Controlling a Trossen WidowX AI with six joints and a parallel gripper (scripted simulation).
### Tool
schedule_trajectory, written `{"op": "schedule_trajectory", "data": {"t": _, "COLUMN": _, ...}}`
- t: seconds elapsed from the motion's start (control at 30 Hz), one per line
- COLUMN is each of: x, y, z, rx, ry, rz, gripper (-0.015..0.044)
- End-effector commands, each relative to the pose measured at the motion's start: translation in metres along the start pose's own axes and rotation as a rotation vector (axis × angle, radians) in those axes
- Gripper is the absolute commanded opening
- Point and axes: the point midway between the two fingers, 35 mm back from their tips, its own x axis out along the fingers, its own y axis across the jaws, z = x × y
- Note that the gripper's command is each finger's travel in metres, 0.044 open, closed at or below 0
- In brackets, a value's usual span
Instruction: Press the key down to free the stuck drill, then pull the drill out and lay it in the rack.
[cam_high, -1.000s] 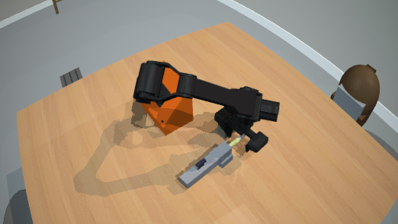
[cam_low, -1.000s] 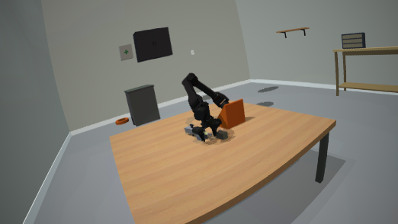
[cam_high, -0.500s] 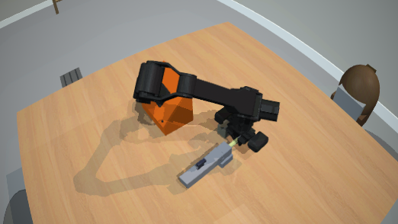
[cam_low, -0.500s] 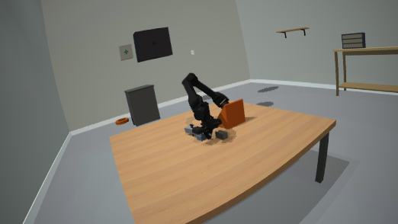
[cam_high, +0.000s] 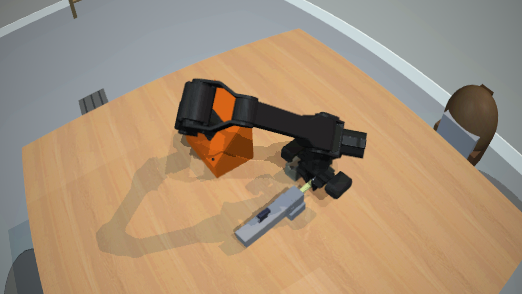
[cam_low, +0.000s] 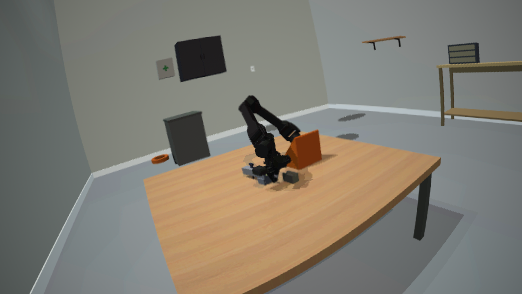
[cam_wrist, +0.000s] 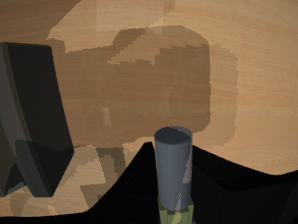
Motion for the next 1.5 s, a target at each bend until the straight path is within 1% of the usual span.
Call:
{"op": "schedule_trajectory", "data": {"t": 0.0, "x": -0.002, "y": 0.000, "z": -0.001, "rx": 0.005, "ry": -0.001, "rz": 0.001, "gripper": 0.0000}}
{"op": "schedule_trajectory", "data": {"t": 0.47, "x": -0.001, "y": 0.001, "z": 0.011, "rx": 0.005, "ry": -0.002, "rz": 0.000, "gripper": 0.0000}}
{"op": "schedule_trajectory", "data": {"t": 1.47, "x": -0.004, "y": 0.001, "z": 0.053, "rx": 0.006, "ry": -0.005, "rz": 0.000, "gripper": 0.0000}}
